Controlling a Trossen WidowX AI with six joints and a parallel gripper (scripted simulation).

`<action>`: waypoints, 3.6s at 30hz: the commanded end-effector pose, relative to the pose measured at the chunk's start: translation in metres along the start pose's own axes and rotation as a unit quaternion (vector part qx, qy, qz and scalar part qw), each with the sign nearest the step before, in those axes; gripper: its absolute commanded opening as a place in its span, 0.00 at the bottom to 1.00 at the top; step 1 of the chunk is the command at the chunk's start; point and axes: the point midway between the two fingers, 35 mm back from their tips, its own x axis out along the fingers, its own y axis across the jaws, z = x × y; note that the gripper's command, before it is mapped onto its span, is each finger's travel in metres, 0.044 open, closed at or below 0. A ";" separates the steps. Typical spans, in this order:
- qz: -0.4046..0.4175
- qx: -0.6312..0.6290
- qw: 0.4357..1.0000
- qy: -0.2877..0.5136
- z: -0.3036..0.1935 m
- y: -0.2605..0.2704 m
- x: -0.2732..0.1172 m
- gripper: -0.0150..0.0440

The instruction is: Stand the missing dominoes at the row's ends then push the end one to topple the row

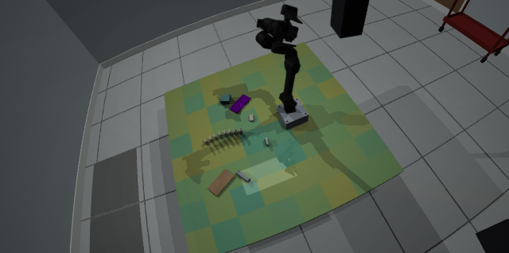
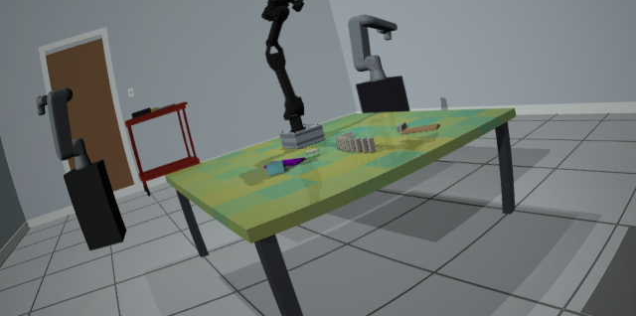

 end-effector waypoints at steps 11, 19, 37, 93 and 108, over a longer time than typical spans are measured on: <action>-0.032 0.052 0.997 0.041 -0.031 0.014 -0.008 1.00; -0.079 0.156 0.971 0.164 -0.115 0.062 -0.039 1.00; -0.039 0.330 0.799 0.502 -0.225 0.262 -0.180 1.00; 0.564 0.601 0.138 0.549 0.202 0.585 -0.407 1.00; 0.564 0.601 0.138 0.549 0.213 0.605 -0.412 1.00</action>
